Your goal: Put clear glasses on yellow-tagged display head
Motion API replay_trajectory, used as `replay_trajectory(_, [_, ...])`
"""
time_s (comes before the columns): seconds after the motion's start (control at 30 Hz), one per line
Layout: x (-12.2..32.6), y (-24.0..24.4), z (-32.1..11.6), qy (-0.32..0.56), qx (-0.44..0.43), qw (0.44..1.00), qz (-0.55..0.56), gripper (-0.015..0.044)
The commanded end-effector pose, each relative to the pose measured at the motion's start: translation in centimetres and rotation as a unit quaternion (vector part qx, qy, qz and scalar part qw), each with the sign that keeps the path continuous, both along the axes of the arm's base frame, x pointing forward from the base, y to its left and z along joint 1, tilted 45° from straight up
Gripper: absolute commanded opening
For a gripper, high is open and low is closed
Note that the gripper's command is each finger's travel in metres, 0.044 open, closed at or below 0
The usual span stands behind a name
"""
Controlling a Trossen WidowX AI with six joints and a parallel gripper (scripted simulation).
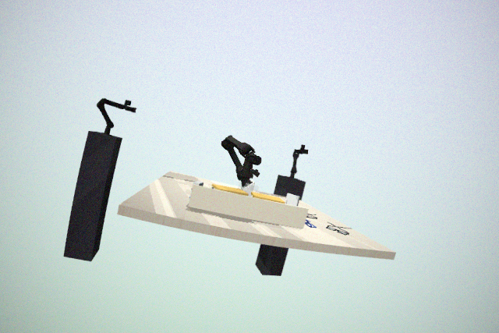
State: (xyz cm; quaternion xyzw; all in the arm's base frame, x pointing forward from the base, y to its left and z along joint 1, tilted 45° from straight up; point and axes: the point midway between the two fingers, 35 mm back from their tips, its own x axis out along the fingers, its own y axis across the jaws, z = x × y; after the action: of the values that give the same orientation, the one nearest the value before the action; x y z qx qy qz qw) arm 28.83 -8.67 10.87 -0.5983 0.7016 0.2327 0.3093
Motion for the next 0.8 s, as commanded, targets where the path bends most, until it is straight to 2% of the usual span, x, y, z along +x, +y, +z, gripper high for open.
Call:
replay_trajectory(0.0, [-0.1,-0.3,-0.3,0.002,-0.001,1.0,0.002,0.0])
replay_trajectory(0.77, [-0.1,-1.8,-1.9,0.002,0.0,1.0,0.002,0.0])
